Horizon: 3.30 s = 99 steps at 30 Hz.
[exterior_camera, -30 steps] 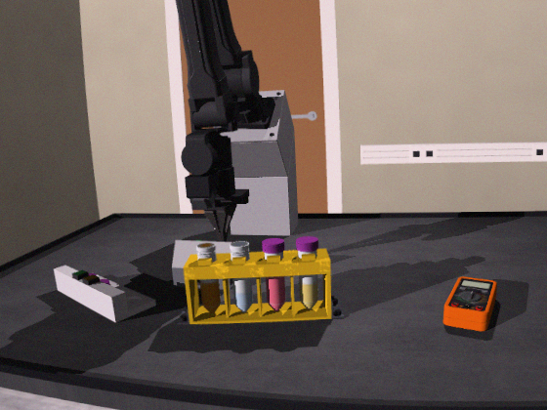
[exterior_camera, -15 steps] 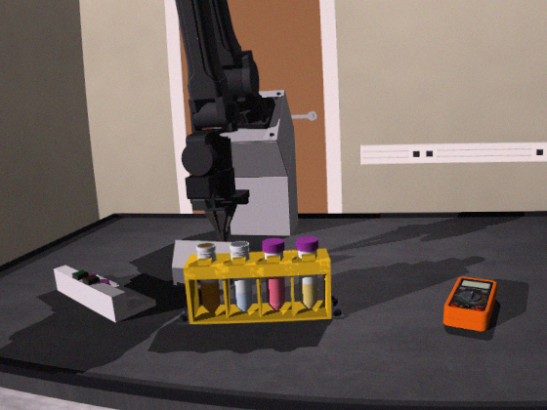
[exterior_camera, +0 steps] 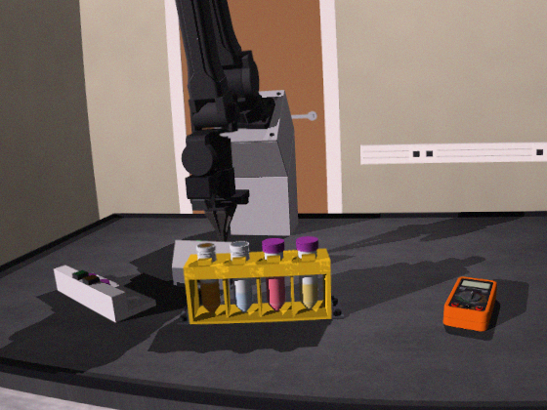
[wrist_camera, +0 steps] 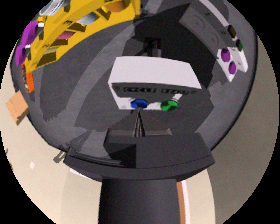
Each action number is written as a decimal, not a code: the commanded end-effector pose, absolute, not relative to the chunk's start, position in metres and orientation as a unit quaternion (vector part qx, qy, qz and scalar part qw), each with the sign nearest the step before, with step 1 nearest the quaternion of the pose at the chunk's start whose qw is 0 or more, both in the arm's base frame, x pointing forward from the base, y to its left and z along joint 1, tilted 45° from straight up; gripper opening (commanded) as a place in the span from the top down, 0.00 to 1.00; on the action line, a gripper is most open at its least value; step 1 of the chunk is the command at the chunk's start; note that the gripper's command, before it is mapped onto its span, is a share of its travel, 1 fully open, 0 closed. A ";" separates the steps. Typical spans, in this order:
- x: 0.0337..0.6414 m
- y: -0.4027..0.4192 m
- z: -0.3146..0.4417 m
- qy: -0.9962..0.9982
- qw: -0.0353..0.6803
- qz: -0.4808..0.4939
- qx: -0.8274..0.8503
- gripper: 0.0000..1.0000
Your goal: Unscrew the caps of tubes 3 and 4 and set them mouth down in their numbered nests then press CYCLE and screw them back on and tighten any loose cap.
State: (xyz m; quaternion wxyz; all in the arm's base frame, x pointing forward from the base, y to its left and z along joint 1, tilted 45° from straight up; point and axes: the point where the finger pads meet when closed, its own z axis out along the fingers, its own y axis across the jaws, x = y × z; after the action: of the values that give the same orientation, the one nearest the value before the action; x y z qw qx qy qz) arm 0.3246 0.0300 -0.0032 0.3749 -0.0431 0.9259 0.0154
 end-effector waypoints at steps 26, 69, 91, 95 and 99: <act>0.337 0.027 0.001 0.921 0.388 0.012 -0.043 1.00; 0.338 0.027 0.000 0.921 0.388 0.012 -0.043 1.00; 0.338 0.027 0.000 0.921 0.388 0.012 -0.043 1.00; 0.338 0.027 0.000 0.921 0.388 0.012 -0.043 1.00; 0.338 0.027 0.000 0.921 0.388 0.012 -0.043 1.00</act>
State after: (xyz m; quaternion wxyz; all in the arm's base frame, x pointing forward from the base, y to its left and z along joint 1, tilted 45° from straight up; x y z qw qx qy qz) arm 0.3245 0.0300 -0.0067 0.3725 -0.0431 0.9269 0.0152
